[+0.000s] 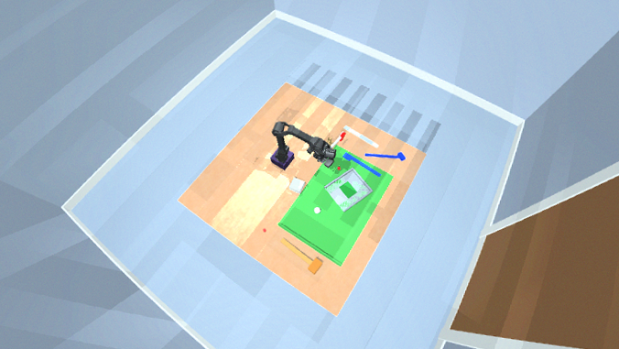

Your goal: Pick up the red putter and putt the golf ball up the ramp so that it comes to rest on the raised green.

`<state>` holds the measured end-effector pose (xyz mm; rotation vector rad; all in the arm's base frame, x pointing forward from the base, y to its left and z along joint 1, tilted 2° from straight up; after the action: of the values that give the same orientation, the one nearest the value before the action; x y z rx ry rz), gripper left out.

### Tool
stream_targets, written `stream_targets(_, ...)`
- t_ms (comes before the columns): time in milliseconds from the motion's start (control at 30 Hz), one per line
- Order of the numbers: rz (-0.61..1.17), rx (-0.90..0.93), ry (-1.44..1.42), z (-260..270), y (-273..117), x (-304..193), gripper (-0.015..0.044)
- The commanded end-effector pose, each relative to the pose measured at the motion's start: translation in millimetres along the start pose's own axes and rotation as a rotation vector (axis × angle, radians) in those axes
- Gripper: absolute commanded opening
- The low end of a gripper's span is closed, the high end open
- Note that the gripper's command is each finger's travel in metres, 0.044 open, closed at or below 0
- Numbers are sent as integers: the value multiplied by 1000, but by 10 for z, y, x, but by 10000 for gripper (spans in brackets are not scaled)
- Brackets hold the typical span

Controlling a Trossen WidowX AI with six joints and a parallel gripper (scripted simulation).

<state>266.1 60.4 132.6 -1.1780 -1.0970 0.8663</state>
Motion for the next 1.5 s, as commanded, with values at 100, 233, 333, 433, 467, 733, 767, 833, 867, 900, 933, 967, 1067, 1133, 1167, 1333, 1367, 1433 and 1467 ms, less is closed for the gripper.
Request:
stream_targets(100, 27, -28, 263, -175, -186, -310, 0)
stream_targets(233, 52, -35, 398, -239, -279, -501, 0)
stream_targets(333, 71, -39, 499, -275, -351, -647, 0)
stream_targets(433, 89, -43, 600, -301, -423, -796, 0)
stream_targets(467, 95, -45, 633, -307, -447, -845, 0)
stream_targets(733, 142, -55, 901, -317, -643, -1244, 0)
stream_targets(767, 148, -56, 935, -314, -667, -1294, 0)
stream_targets(833, 159, -58, 1001, -303, -716, -1393, 0)
stream_targets(867, 165, -59, 1035, -296, -741, -1442, 0)
stream_targets(900, 171, -60, 1068, -287, -766, -1491, 0)
stream_targets(933, 177, -61, 1101, -278, -790, -1540, 0)
stream_targets(967, 183, -61, 1134, -268, -815, -1589, 0)
stream_targets(1067, 200, -64, 1234, -230, -889, -1733, 0)
stream_targets(1133, 212, -65, 1300, -199, -938, -1828, 0)
stream_targets(1167, 218, -65, 1333, -182, -962, -1875, 0)
stream_targets(1333, 248, -68, 1498, -83, -1083, -2103, 0)
stream_targets(1367, 254, -68, 1531, -60, -1108, -2147, 0)
stream_targets(1433, 266, -68, 1596, -11, -1156, -2234, 0)
stream_targets(1467, 273, -68, 1629, 15, -1179, -2277, 0)
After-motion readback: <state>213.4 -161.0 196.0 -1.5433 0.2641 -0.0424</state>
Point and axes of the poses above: the point midway between the two fingers, 35 mm back from their tips, its own y axis out along the fingers, its own z axis across the jaws, x = y × z, the point moved 4 cm from there along -y, back along the fingers, and after that the axes turned 1 degree about y, right-handed, at the moved point
